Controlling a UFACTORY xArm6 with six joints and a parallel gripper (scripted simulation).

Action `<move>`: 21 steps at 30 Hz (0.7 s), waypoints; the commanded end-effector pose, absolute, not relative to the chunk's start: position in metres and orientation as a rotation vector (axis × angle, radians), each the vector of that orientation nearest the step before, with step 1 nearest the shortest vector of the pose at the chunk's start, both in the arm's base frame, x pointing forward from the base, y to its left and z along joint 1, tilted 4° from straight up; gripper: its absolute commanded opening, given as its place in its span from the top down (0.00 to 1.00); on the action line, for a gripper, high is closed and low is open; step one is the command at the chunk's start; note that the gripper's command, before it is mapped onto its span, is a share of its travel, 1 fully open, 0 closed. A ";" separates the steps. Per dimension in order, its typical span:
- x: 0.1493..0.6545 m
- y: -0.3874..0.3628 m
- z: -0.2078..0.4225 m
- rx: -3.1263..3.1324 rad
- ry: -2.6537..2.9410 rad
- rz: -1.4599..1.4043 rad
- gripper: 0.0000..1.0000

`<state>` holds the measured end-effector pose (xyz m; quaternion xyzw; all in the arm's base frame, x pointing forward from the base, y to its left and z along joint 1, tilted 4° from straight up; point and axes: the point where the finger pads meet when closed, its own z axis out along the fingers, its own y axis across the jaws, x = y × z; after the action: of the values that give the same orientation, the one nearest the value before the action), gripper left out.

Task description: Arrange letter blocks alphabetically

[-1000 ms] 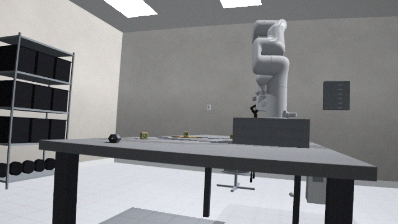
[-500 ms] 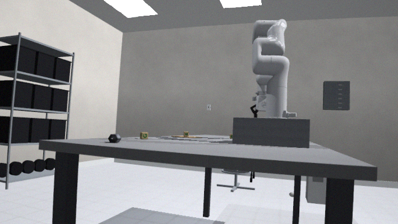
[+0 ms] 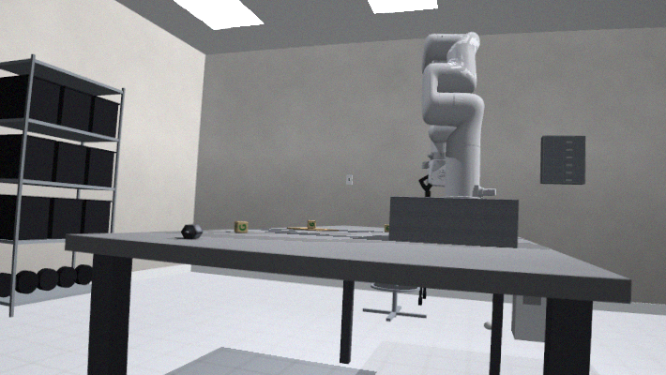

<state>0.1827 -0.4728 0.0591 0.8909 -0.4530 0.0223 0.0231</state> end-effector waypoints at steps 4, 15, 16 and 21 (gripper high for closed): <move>0.183 -0.474 0.061 2.756 -1.401 0.074 0.00; 0.229 -0.461 0.060 2.876 -1.138 0.066 0.00; 0.236 -0.458 0.060 2.892 -1.098 0.065 0.00; 0.273 -0.443 0.059 2.967 -0.877 0.059 0.00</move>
<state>0.2437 -0.4523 0.0584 0.9409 -0.3373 0.0188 0.0237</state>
